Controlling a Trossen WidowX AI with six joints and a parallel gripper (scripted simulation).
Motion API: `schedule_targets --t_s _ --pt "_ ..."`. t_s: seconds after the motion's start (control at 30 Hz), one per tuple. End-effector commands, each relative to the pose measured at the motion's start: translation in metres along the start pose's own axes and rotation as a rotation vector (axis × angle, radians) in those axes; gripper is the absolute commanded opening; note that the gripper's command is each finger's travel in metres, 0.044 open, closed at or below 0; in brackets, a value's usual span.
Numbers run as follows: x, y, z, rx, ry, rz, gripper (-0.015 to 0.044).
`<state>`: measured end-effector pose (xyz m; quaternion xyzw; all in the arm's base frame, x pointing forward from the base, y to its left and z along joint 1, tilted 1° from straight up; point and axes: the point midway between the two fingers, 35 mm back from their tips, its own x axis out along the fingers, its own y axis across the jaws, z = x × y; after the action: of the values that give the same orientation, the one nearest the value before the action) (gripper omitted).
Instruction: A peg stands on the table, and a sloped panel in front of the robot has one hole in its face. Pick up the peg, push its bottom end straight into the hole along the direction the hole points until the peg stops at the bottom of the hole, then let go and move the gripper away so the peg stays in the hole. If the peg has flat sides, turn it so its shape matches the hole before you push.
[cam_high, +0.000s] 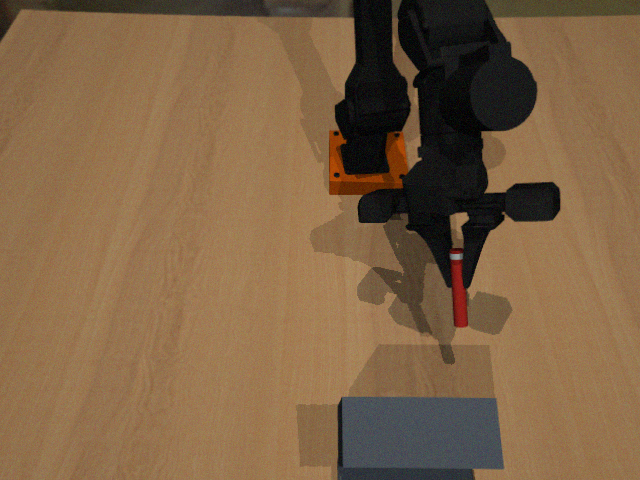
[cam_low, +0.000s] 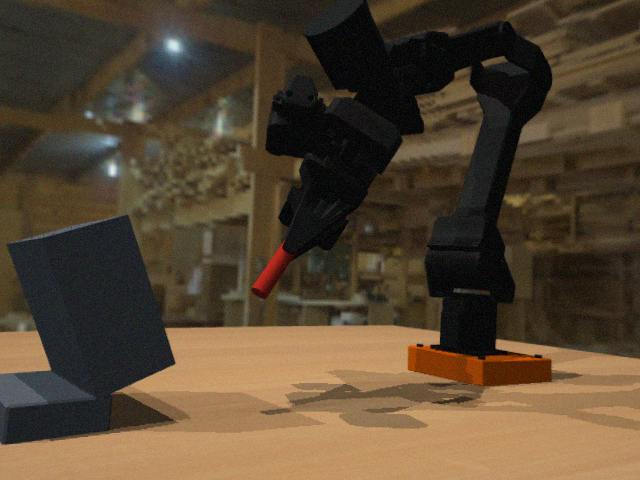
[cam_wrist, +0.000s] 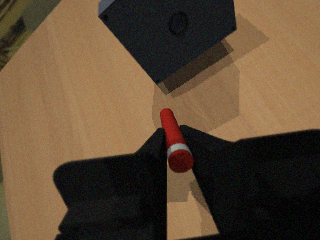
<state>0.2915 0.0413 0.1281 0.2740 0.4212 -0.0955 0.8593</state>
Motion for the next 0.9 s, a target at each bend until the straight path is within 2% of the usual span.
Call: schedule_targets --t_s 0.0,0.87 --pt "0.000 -0.003 0.001 -0.016 -0.025 0.007 0.0000" --pt "-0.004 -0.016 0.006 -0.079 -0.150 0.052 0.0000"
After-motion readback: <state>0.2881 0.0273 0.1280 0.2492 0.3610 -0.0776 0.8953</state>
